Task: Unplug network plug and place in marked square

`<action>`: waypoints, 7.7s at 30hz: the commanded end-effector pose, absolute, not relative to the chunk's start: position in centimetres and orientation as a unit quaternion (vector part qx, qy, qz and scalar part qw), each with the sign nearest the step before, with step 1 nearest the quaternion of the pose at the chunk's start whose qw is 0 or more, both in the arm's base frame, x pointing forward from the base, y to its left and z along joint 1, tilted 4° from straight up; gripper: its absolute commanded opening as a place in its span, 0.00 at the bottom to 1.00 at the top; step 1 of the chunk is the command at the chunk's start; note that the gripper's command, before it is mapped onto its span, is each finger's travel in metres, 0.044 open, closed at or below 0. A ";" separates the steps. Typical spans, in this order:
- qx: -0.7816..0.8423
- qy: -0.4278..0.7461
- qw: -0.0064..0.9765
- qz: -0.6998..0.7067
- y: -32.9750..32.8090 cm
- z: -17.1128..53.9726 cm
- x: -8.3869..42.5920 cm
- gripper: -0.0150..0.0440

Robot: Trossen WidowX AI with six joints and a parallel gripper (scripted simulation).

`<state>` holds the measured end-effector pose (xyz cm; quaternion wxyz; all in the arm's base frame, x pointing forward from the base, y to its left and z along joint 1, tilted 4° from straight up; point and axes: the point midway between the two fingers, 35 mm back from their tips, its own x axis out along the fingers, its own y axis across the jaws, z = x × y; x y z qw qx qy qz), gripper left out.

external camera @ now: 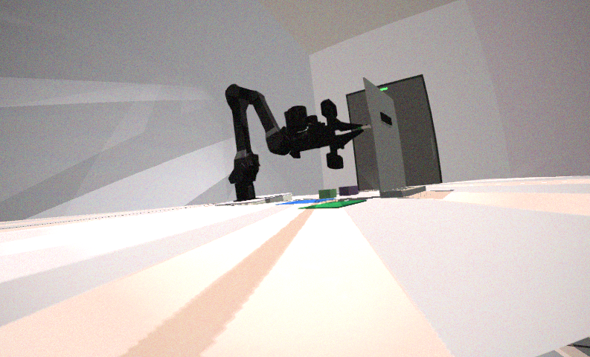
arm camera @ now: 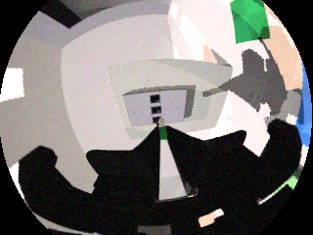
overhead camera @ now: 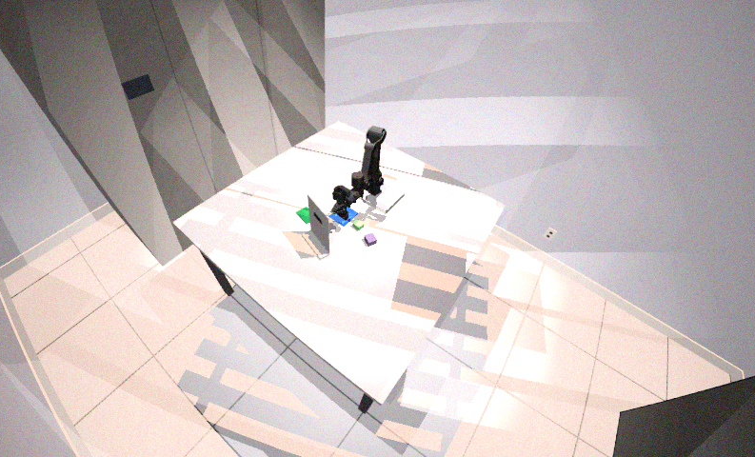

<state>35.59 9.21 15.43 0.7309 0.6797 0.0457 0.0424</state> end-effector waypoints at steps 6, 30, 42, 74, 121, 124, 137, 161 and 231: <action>0.681 0.045 0.730 0.042 9.3 15.5 34.9 0.25; 0.680 0.045 0.731 0.043 9.6 15.6 33.7 0.25; 0.679 0.044 0.731 0.043 9.9 17.7 33.2 0.25; 0.668 0.087 0.739 -0.009 9.0 19.4 31.6 0.25; 0.599 0.323 0.654 -0.331 1.4 9.6 23.4 0.25; 0.599 0.323 0.654 -0.331 1.4 9.4 23.4 0.25; 0.599 0.323 0.654 -0.331 1.2 7.5 23.6 0.25; 0.599 0.323 0.654 -0.331 1.0 4.2 23.3 0.25; 0.599 0.323 0.654 -0.331 1.1 6.3 22.0 0.52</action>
